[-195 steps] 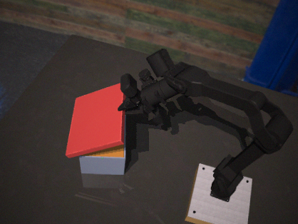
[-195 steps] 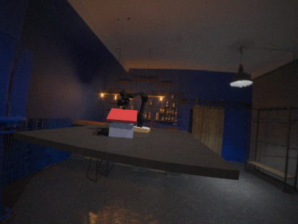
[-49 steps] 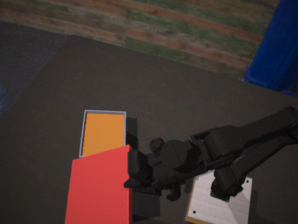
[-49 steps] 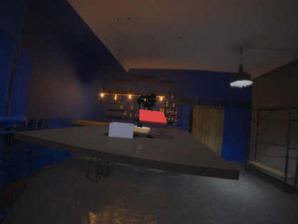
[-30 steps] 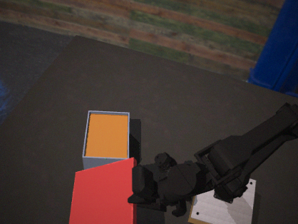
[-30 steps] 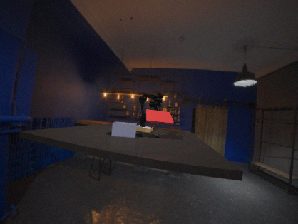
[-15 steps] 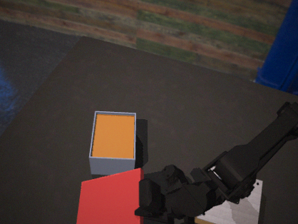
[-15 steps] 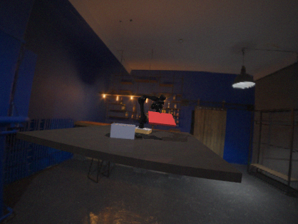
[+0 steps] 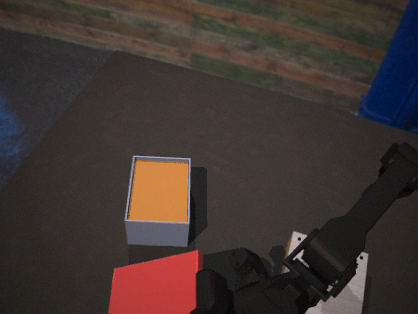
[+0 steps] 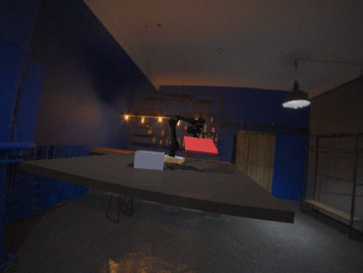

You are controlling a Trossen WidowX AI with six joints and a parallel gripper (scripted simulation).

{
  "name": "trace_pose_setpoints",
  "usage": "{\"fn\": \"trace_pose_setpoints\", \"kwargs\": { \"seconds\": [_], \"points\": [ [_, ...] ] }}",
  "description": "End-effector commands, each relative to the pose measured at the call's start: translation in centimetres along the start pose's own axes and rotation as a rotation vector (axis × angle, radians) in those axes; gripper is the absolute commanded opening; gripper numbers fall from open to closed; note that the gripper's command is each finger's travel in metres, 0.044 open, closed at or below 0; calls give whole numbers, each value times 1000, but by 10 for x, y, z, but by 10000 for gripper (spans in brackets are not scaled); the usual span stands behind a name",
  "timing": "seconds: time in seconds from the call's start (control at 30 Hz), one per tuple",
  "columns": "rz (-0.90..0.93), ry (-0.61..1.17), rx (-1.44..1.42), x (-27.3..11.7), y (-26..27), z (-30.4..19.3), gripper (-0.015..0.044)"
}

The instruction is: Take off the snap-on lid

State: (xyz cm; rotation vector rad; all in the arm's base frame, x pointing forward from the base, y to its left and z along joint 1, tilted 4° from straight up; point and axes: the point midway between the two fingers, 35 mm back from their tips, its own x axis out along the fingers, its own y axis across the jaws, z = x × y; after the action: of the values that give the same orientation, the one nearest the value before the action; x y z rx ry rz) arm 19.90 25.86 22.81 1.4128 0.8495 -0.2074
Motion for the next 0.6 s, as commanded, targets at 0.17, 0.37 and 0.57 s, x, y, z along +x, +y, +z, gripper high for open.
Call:
{"fn": "trace_pose_setpoints", "kwargs": {
  "seconds": [0.17, 0.37, 0.57],
  "points": [
    [13, 0, 10, -2, 4, -12, 0],
    [13, -1, 10, 1, -2, -10, 0],
    [13, -1, 10, 6, -8, -8, 0]
  ]
}}
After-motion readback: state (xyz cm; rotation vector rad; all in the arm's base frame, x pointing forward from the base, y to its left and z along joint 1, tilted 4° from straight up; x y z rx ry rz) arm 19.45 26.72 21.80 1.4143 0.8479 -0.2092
